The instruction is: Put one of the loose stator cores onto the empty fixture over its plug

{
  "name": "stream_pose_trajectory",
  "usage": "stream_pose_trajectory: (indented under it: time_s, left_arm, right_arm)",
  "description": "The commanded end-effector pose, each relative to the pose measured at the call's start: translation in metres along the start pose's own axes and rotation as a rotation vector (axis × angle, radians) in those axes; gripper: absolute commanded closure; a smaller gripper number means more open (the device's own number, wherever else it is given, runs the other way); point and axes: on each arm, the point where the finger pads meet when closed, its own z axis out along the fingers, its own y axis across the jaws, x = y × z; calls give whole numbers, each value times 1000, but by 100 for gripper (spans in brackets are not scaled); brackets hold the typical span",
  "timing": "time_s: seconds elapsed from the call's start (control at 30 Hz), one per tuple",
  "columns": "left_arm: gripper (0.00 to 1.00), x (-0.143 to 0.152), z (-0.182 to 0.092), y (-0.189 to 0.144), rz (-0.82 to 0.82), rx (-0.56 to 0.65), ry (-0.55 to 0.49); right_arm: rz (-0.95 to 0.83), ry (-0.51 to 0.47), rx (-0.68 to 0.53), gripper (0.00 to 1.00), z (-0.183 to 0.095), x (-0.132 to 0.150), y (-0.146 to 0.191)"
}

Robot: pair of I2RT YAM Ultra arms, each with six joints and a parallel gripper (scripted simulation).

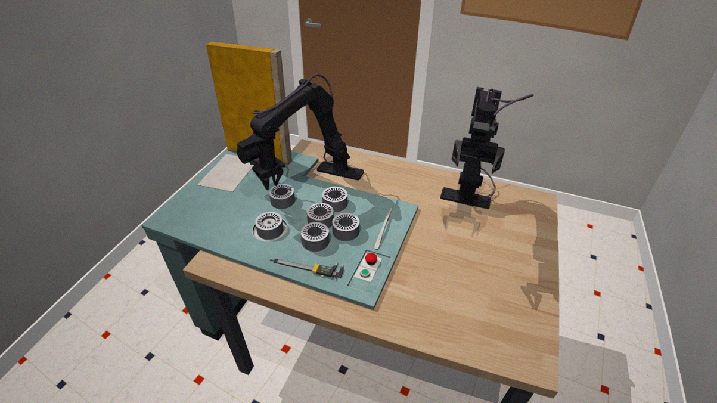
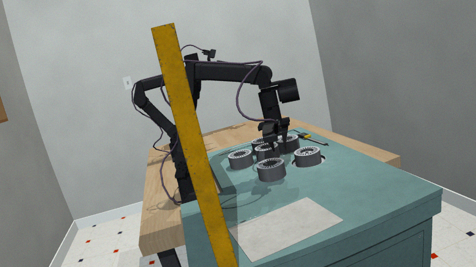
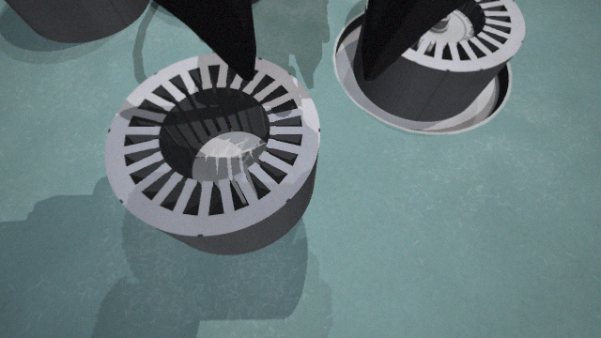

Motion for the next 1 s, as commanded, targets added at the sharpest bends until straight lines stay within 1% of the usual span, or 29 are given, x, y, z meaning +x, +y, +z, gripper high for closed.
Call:
stream_pose_trajectory:
  time_s: [0.0,0.1,0.13,0.17,0.3,0.5,0.53,0.57,0.63,0.73,0.8,0.87,0.9,0.93,0.97]
  left_arm:
    - [0,-22,-7,1,-2,-5,-56]
    - [0,-22,-7,1,-2,-5,-56]
    - [0,-22,-7,1,-2,-5,-56]
    - [0,-22,-7,1,-2,-5,-56]
    - [0,-22,-7,1,-2,-5,-56]
    - [0,-22,-7,1,-2,-5,-56]
    - [0,-22,-7,1,-2,-5,-56]
    - [0,-22,-7,1,-2,-5,-56]
    - [0,-22,-7,1,-2,-5,-56]
    - [0,-22,-7,1,-2,-5,-56]
    - [0,-22,-7,1,-2,-5,-56]
    - [0,-22,-7,1,-2,-5,-56]
    - [0,-22,-7,1,-2,-5,-56]
    - [0,-22,-7,1,-2,-5,-56]
    - [0,-22,-7,1,-2,-5,-56]
  right_arm:
    - [1,-5,11,61,-22,-5,-5]
    - [1,-3,14,61,-24,-2,-5]
    - [3,-5,17,61,-23,-6,-5]
    - [-11,-5,17,61,-23,-1,-6]
    - [-13,-5,16,61,-23,0,-4]
    - [-16,-6,44,61,-15,1,-9]
    - [-66,14,-40,61,-27,10,-4]
    - [-105,13,-72,61,-28,11,3]
    - [-105,13,-72,61,-28,11,3]
    - [-267,-23,-204,61,-38,16,22]
    - [-414,-19,-321,61,-51,32,36]
    - [-505,-49,-387,61,-71,46,50]
    - [-490,-60,-335,61,-41,26,36]
    - [-507,-41,-389,61,-59,38,37]
    - [-533,-48,-412,61,-62,40,39]
